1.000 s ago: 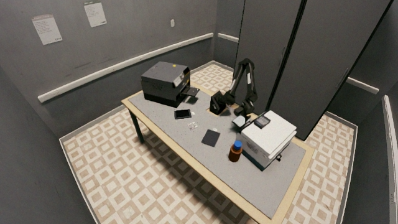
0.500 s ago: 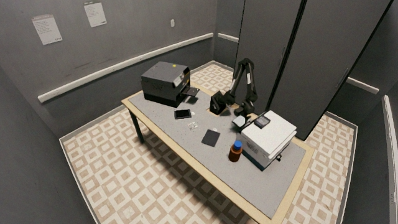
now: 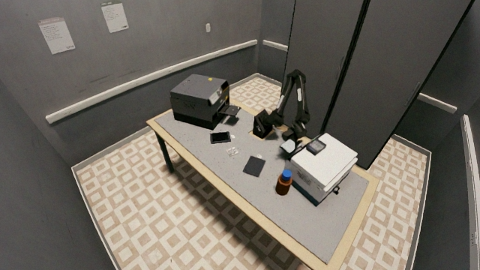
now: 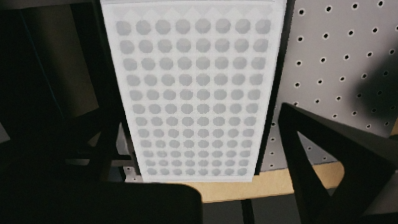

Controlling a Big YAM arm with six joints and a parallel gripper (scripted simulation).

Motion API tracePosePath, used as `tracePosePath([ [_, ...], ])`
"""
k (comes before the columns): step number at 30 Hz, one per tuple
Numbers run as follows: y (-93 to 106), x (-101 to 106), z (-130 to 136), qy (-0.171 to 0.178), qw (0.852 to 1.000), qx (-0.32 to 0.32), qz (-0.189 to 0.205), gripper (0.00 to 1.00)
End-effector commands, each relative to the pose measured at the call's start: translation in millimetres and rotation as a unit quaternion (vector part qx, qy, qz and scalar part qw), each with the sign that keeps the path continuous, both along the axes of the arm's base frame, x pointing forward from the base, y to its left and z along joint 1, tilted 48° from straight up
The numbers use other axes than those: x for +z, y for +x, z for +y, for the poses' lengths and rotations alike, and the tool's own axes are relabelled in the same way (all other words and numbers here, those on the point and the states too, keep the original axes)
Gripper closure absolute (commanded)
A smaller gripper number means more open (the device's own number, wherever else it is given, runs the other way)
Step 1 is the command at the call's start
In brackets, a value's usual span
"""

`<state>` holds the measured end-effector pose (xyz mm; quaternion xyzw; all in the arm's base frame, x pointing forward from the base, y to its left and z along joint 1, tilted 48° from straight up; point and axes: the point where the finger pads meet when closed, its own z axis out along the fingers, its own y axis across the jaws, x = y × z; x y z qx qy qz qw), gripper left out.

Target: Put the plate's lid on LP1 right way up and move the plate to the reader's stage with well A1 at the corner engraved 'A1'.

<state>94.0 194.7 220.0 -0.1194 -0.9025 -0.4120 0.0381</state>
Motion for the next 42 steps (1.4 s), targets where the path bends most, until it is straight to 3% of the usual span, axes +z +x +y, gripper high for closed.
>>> tracePosePath([
  [1, -0.4, 12, 3, 0.014, 1.000, 0.003, -0.012, 0.00],
  [9, 3.1, 16, 8, 0.012, 1.000, 0.002, -0.010, 0.00],
  [22, 1.6, -3, 5, 0.005, 1.000, -0.003, -0.006, 0.00],
  [29, 0.7, 12, 10, 0.015, 1.000, 0.003, -0.014, 0.00],
  [35, 3.3, 12, 13, 0.014, 1.000, 0.000, -0.012, 0.00],
  [42, 0.0, -5, 11, 0.003, 1.000, 0.004, -0.002, 0.00],
])
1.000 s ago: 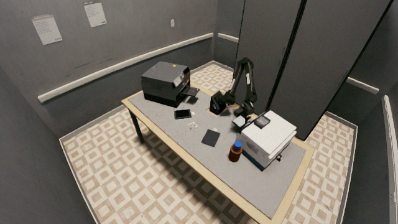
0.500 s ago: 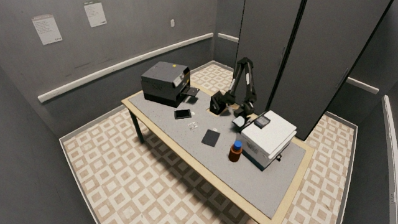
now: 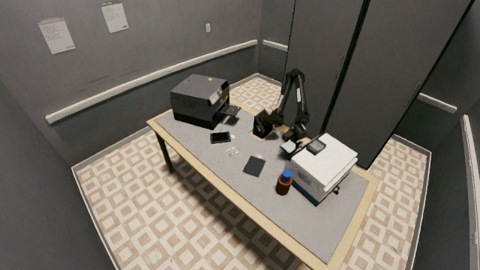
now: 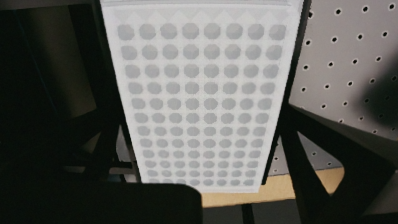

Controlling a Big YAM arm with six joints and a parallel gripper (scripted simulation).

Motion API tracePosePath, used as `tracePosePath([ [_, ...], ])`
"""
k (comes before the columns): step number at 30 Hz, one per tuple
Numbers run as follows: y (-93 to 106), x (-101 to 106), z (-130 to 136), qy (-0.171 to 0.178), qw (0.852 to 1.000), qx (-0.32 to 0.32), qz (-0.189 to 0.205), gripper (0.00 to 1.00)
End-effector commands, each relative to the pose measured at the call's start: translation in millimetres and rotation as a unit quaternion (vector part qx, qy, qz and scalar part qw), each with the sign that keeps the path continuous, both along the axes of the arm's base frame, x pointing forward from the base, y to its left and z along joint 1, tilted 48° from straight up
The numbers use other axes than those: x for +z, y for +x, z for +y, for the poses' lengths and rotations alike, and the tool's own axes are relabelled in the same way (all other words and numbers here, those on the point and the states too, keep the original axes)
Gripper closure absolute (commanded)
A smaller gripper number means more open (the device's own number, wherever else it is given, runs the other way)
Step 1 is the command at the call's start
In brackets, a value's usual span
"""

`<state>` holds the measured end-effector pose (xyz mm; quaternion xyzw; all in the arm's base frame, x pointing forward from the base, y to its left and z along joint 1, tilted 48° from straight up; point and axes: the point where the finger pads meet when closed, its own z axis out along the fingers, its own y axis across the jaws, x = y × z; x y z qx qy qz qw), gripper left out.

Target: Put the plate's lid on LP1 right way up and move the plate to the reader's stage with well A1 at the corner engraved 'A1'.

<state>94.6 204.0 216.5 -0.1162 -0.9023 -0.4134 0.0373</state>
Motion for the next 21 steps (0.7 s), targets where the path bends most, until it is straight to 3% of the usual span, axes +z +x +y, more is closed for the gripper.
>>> tracePosePath([
  [1, -1.0, -3, 0, 0.001, 1.000, 0.001, 0.000, 0.00],
  [21, 2.6, 20, -1, 0.013, 1.000, -0.008, -0.012, 0.00],
])
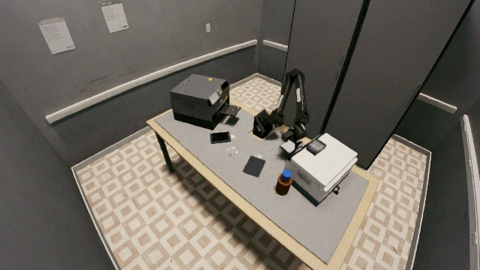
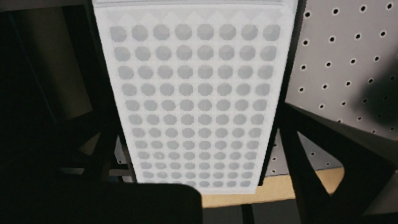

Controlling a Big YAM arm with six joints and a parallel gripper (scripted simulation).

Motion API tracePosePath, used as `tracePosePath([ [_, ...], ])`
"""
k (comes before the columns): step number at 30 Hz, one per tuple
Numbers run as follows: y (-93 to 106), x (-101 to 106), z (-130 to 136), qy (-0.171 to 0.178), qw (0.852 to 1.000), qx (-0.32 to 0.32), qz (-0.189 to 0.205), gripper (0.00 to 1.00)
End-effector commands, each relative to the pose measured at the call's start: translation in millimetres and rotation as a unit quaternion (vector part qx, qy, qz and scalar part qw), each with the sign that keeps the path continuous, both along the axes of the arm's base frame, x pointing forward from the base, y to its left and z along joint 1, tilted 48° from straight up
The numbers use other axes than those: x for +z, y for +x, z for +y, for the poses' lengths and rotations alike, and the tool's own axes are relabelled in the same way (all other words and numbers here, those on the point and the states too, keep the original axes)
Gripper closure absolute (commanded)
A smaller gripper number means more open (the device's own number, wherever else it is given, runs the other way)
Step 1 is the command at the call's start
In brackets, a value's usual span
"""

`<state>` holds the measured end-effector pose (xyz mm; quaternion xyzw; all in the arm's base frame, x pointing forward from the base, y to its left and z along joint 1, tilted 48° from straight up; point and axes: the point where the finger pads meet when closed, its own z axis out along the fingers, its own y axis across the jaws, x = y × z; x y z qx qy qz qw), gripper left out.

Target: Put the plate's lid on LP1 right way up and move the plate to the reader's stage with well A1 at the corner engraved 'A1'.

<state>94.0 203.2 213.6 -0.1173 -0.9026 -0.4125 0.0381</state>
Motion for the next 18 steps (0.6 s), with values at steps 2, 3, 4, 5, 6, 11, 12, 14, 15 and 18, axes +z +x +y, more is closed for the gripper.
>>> tracePosePath([
  [2, 3.1, 24.0, -0.3, 0.014, 1.000, -0.007, -0.013, 0.00],
  [3, 3.1, 24.4, -0.4, 0.014, 1.000, -0.007, -0.013, 0.00],
  [4, 3.1, 24.9, -0.3, 0.015, 1.000, -0.007, -0.014, 0.00],
  [5, 3.1, 24.9, -0.3, 0.015, 1.000, -0.007, -0.014, 0.00],
  [6, 3.1, 24.9, -0.3, 0.015, 1.000, -0.007, -0.014, 0.00],
  [11, 6.3, 30.3, 2.2, 0.023, 0.999, -0.007, -0.024, 0.00],
  [12, 7.2, 30.6, 2.9, 0.023, 0.999, -0.007, -0.024, 0.00],
  [14, 8.6, 30.7, 4.1, 0.022, 0.999, -0.007, -0.023, 0.00],
  [15, 9.2, 30.6, 4.6, 0.022, 0.999, -0.007, -0.023, 0.00],
  [18, 8.3, 30.3, 6.2, 0.021, 1.000, -0.003, -0.022, 0.00],
])
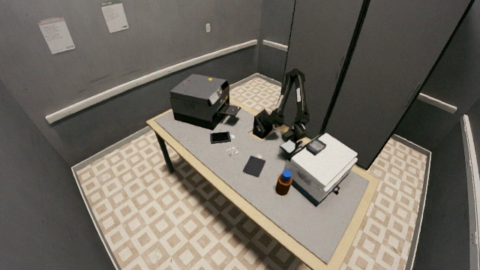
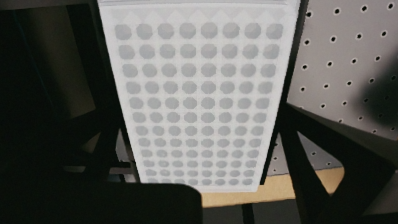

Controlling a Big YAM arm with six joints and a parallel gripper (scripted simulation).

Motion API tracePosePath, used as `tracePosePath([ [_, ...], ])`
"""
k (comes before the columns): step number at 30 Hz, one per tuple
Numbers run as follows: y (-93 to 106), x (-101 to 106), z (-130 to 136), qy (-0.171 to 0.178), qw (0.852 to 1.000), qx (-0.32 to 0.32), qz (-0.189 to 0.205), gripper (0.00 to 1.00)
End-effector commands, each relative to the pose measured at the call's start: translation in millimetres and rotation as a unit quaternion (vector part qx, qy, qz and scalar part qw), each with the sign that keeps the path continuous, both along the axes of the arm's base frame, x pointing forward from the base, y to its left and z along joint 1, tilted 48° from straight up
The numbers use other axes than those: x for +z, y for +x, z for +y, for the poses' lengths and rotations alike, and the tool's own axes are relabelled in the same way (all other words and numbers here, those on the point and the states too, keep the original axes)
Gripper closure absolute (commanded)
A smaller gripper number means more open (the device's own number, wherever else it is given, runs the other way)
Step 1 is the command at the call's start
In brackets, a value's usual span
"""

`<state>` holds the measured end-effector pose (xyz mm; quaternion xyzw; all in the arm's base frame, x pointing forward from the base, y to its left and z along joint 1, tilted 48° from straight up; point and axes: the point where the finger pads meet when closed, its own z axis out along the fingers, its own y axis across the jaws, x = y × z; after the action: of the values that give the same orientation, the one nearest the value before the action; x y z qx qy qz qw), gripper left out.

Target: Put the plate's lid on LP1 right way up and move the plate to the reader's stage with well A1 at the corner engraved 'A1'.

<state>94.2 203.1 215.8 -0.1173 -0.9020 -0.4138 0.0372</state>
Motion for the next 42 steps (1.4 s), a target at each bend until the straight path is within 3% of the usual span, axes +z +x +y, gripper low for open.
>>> tracePosePath([
  [1, 7.4, 28, 7, 0.020, 1.000, 0.000, -0.021, 0.00],
  [18, -1.5, -3, -3, -0.001, 1.000, -0.005, 0.005, 0.00],
  [19, -1.5, -3, -3, -0.002, 1.000, -0.006, 0.006, 0.00],
  [20, -1.5, -3, -3, -0.002, 1.000, -0.006, 0.006, 0.14],
  [42, -1.5, -3, -3, -0.002, 1.000, -0.006, 0.006, 0.14],
])
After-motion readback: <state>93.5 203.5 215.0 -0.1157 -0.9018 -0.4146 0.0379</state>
